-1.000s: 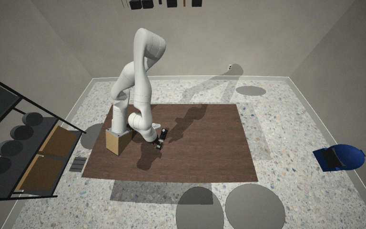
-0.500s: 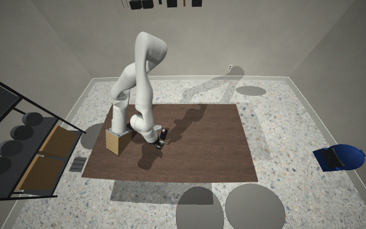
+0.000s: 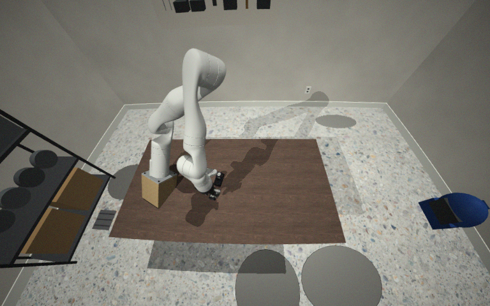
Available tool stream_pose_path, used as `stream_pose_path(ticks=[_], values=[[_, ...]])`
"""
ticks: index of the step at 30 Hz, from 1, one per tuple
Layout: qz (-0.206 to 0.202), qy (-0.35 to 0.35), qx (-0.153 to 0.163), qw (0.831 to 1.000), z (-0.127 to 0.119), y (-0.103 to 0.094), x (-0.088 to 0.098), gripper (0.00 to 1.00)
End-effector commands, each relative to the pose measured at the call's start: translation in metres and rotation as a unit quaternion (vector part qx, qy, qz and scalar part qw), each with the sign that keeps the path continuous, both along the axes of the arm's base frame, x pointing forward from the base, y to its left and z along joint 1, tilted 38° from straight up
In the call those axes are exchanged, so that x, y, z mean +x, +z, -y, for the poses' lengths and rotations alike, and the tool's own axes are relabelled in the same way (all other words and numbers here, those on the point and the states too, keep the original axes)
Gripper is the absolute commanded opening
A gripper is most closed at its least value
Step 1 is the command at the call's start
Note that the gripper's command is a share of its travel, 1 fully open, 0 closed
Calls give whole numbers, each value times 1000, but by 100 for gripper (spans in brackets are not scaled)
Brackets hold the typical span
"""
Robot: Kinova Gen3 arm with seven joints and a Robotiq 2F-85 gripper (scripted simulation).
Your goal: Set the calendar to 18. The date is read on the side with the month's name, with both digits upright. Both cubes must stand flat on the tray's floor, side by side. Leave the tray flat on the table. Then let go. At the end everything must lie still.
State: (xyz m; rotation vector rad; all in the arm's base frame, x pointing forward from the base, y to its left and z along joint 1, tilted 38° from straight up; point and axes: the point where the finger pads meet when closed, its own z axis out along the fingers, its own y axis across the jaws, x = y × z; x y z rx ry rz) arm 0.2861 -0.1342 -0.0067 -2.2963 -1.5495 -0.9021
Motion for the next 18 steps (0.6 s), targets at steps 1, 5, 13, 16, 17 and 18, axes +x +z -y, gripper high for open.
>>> stream_pose_path(ticks=[1, 5, 13, 16, 17, 18], values=[[-2, 0, 2, 1000, -3, -3, 0, 48], [-2, 0, 2, 1000, -3, -4, 1, 48], [-2, 0, 2, 1000, -5, -7, 2, 48], [-2, 0, 2, 1000, -5, -7, 2, 48], [-2, 0, 2, 1000, -5, -7, 2, 48], [-2, 0, 2, 1000, -5, -7, 2, 48]])
